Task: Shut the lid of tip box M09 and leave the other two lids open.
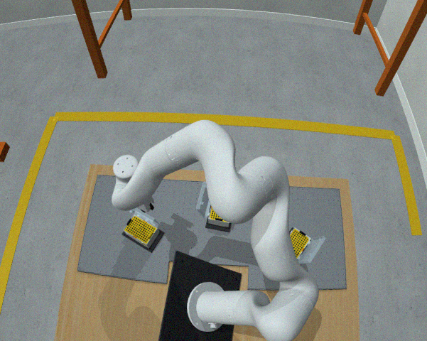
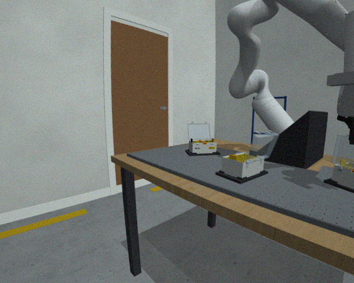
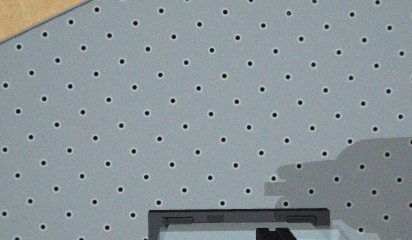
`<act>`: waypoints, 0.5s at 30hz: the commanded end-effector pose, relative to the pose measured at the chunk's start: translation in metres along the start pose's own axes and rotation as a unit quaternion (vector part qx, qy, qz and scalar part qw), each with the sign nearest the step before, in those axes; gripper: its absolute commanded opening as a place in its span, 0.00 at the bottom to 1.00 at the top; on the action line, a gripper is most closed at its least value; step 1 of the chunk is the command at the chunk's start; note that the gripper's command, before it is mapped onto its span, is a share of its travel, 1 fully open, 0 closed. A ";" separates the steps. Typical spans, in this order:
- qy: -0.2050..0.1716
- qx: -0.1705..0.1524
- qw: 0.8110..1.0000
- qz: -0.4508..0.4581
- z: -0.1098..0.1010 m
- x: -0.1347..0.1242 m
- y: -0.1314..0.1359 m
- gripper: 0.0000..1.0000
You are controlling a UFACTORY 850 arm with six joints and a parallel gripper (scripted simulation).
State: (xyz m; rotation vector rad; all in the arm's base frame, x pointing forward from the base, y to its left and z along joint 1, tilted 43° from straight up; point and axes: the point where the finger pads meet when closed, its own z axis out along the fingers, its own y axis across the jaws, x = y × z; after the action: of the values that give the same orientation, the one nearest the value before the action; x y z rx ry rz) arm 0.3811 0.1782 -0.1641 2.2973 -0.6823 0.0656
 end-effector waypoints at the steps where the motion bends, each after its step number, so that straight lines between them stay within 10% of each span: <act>1: 0.000 0.001 1.000 0.000 -0.002 -0.003 -0.001 0.00; 15: 0.000 0.001 1.000 0.000 -0.004 -0.020 -0.001 0.00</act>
State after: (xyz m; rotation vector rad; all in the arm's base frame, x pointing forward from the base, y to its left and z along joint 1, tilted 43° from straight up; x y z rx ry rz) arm 0.3667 0.1875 -0.1664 2.2974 -0.6823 0.0656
